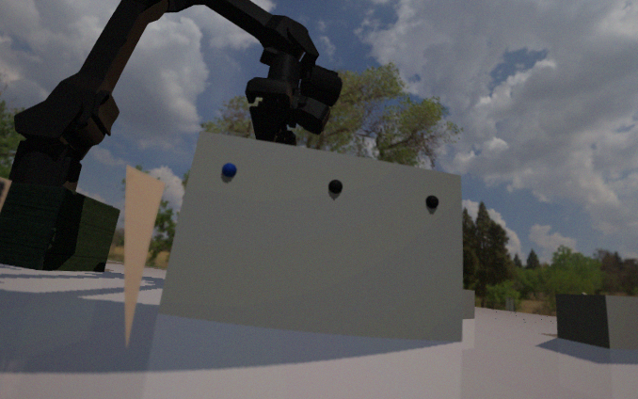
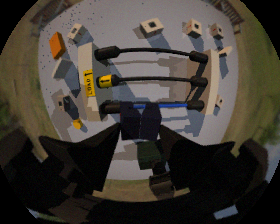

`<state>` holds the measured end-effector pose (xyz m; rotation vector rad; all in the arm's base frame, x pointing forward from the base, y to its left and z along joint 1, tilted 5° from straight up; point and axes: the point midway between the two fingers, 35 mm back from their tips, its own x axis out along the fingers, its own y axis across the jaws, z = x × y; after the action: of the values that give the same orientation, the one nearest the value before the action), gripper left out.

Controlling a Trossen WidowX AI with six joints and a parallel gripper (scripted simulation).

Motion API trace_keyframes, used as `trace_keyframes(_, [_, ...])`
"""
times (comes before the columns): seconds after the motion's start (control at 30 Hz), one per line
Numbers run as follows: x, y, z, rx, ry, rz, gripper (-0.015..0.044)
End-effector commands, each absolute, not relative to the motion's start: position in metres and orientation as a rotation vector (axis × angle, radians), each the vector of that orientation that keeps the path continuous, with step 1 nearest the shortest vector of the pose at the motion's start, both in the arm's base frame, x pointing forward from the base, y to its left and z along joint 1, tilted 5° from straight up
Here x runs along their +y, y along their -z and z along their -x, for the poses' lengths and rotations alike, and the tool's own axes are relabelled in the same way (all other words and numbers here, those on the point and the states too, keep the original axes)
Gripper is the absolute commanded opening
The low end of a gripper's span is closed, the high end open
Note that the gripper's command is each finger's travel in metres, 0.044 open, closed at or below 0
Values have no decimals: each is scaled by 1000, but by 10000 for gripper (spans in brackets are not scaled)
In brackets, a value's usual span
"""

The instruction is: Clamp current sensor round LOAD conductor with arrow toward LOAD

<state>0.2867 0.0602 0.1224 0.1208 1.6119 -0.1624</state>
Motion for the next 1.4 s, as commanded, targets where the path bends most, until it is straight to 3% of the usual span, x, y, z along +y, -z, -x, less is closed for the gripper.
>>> trace_keyframes(0.0, [59,-120,-296,1597,295,-243,0])
trace_keyframes(1.13, [50,-106,-351,1218,1260,-1176,0])
trace_keyframes(1.37, [49,-105,-354,1190,1300,-1215,0])
